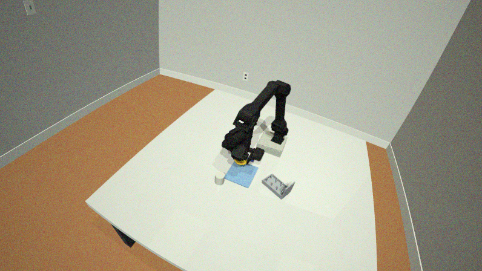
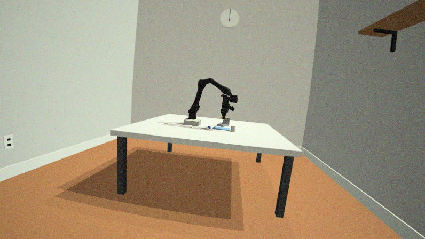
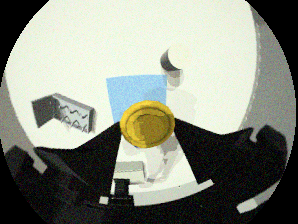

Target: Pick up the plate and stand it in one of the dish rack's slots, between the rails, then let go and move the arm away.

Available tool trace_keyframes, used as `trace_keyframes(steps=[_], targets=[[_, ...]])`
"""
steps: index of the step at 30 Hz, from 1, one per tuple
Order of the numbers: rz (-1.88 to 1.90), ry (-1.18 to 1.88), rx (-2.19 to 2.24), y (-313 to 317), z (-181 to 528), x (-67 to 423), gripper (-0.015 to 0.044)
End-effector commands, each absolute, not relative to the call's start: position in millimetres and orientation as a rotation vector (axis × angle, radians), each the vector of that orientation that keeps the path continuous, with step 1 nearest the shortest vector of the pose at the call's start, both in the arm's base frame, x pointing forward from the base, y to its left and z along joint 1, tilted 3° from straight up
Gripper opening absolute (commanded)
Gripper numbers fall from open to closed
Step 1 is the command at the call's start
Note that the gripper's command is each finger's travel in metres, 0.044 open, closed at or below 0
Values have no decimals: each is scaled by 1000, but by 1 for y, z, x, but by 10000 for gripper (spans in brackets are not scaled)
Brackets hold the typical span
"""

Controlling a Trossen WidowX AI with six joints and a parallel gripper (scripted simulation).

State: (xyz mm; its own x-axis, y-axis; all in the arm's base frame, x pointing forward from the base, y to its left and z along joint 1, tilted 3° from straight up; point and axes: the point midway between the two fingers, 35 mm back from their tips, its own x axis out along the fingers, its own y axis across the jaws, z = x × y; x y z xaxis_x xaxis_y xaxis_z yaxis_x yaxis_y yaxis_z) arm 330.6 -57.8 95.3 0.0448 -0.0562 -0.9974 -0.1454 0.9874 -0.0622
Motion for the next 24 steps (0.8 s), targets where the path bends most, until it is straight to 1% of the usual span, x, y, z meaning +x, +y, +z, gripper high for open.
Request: trace_keyframes(steps=[1,17,24], targets=[[62,1525,-160,-57,114,331,0],[63,1525,-160,-53,174,330,0],[47,1525,-142,-47,183,327,0]])
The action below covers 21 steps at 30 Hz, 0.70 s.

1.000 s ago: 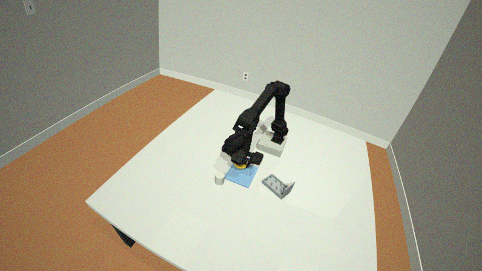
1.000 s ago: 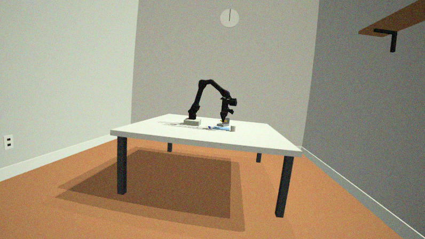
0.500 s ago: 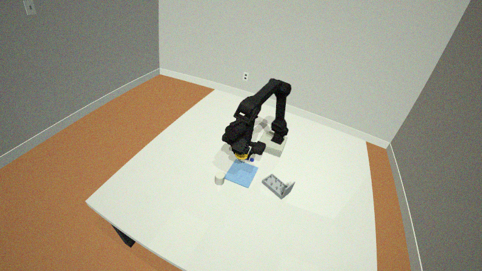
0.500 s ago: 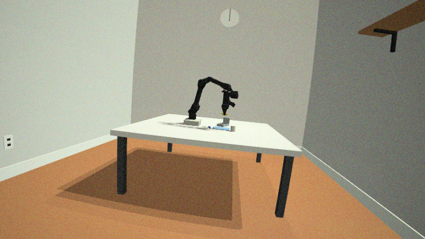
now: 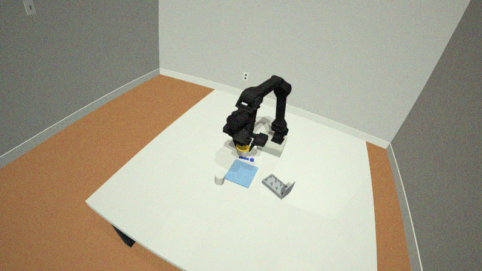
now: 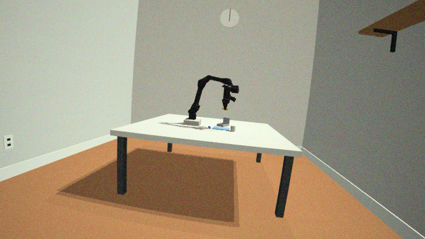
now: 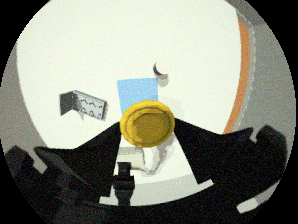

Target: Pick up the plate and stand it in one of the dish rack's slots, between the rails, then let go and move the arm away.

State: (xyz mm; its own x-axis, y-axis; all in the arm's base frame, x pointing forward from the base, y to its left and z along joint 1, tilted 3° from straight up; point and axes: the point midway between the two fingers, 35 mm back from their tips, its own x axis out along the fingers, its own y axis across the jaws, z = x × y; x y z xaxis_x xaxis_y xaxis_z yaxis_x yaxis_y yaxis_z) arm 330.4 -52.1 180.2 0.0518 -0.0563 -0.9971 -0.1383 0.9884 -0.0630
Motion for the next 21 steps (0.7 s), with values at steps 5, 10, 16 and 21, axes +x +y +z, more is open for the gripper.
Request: trace_keyframes(steps=[5,10,16,21], targets=[[-71,1520,-9,-7,181,304,0],[-196,1515,127,27,176,274,0],[-259,1511,191,41,173,258,0],[-242,1520,186,41,171,258,0]])
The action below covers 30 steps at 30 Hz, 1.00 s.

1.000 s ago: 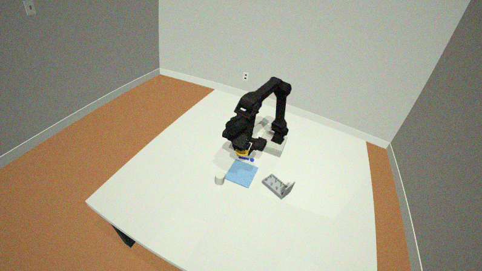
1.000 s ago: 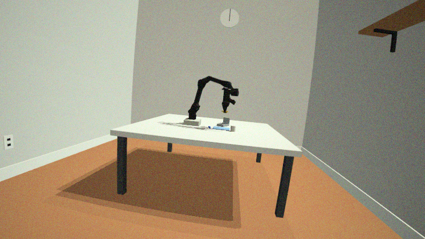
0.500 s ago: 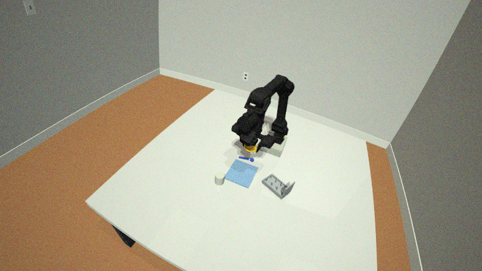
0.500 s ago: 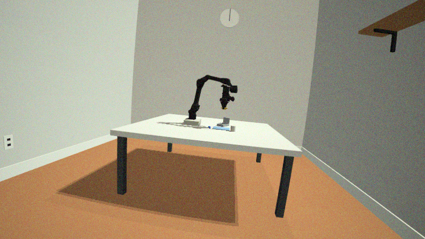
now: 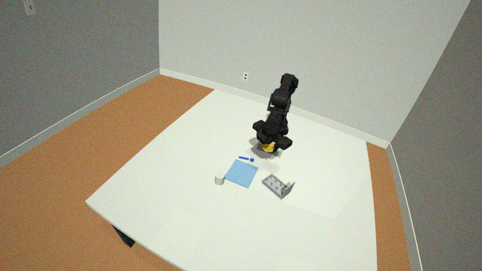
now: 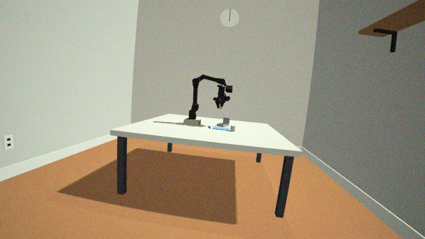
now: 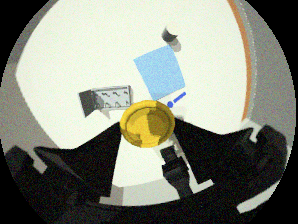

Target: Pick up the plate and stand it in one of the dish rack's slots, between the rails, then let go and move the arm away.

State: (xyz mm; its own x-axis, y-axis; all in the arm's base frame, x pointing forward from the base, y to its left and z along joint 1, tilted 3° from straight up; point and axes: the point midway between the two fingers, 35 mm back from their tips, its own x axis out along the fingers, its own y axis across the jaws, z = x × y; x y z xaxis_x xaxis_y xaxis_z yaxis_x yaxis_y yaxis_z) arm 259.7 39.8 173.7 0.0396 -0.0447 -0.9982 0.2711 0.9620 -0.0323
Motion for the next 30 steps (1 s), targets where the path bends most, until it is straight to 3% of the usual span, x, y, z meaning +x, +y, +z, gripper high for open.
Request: trace_keyframes(steps=[1,30], targets=[[-220,1531,179,41,168,258,0],[627,1597,58,52,92,262,0]])
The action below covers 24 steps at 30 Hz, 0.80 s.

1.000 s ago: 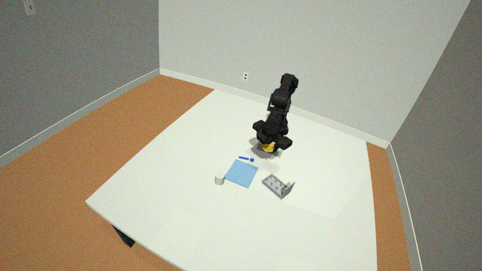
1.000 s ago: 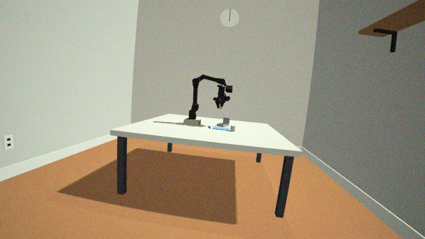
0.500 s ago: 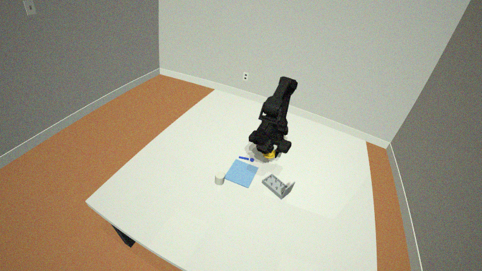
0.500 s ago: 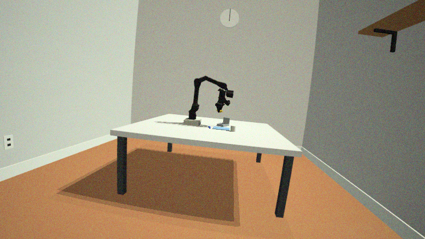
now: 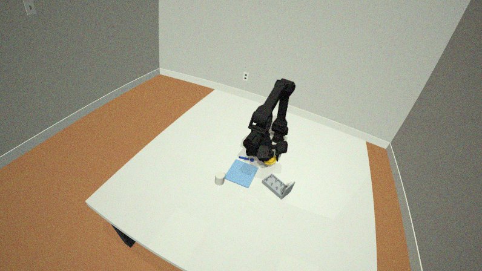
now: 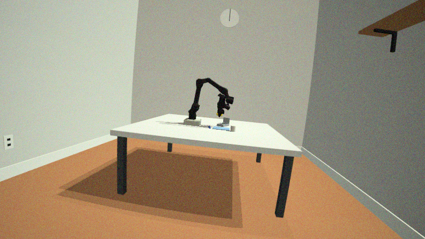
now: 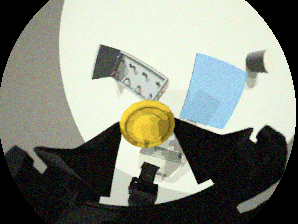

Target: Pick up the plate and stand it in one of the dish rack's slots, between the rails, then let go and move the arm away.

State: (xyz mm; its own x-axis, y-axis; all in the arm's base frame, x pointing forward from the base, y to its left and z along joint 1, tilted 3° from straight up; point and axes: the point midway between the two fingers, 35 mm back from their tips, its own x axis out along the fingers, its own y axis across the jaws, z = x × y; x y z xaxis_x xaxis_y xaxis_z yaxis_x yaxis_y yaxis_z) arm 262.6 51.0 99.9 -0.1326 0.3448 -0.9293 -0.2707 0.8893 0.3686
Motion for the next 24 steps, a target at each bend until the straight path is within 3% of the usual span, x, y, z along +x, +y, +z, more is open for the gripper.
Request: trace_keyframes(steps=[1,24], targets=[[655,1587,57,52,90,262,0],[1186,1166,31,55,52,262,0]])
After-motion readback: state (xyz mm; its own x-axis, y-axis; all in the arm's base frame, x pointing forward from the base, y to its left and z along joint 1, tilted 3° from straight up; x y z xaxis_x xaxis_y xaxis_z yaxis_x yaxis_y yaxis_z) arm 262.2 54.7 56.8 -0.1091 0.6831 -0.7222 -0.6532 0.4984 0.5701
